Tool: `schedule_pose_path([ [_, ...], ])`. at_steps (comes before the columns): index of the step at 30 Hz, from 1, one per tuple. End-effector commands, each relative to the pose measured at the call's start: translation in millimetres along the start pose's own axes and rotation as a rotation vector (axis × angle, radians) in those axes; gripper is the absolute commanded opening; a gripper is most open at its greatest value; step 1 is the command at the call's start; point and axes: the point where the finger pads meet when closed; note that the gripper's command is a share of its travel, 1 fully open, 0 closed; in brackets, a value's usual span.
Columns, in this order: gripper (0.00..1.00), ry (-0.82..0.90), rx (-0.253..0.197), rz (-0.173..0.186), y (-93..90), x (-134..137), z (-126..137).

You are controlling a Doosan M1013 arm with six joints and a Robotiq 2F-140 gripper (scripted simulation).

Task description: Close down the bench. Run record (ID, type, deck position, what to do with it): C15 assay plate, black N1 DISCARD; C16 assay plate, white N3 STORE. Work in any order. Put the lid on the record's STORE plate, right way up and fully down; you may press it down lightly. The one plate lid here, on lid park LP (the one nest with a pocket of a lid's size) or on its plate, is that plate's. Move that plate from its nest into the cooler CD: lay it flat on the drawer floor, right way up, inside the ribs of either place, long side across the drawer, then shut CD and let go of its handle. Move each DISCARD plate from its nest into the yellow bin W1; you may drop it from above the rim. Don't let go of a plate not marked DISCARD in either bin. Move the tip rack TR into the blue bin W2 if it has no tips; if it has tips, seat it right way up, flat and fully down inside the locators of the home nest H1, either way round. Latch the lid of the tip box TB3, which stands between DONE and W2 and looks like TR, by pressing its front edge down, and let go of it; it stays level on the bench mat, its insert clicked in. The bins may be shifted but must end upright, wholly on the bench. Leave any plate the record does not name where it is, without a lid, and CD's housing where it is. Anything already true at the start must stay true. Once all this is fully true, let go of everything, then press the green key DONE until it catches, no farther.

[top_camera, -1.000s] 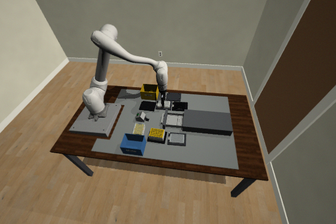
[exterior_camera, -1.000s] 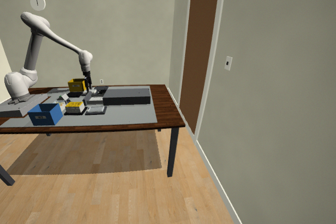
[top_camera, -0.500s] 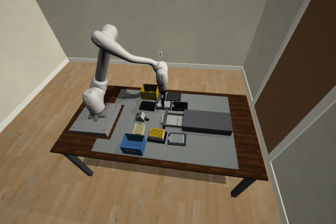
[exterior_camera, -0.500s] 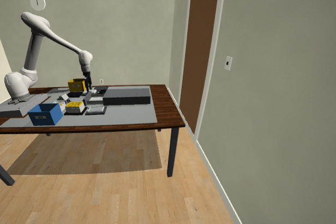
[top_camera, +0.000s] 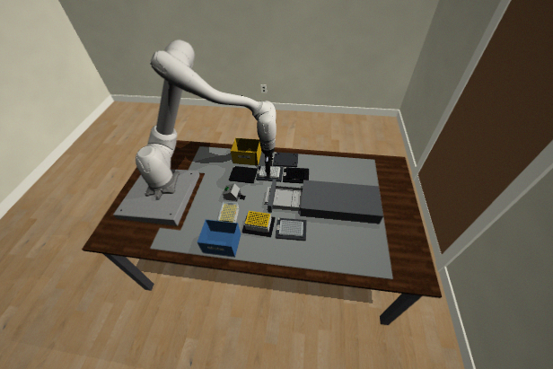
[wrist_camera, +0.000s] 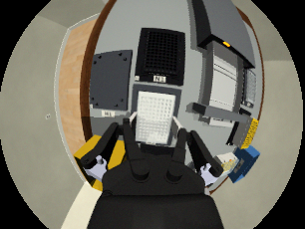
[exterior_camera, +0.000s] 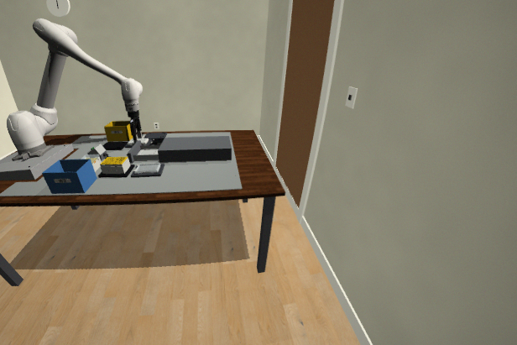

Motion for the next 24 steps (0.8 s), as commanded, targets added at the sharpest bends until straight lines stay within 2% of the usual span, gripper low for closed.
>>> schedule_pose_path([
  [1,0.00,0.000,0.000,0.000,0.0,-0.1,0.0],
  [3,0.00,0.000,0.000,0.000,0.0,-0.1,0.0],
  [4,0.66,0.000,0.000,0.000,0.0,-0.1,0.0],
  [24,0.66,0.000,0.000,0.000,0.0,-0.1,0.0],
])
Point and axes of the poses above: the point where the finger pads meet when closed, its own y axis back along the fingers, its own x axis across the jaws, z = x × y, and after that the axes turned 11 degrees about -y, right-handed
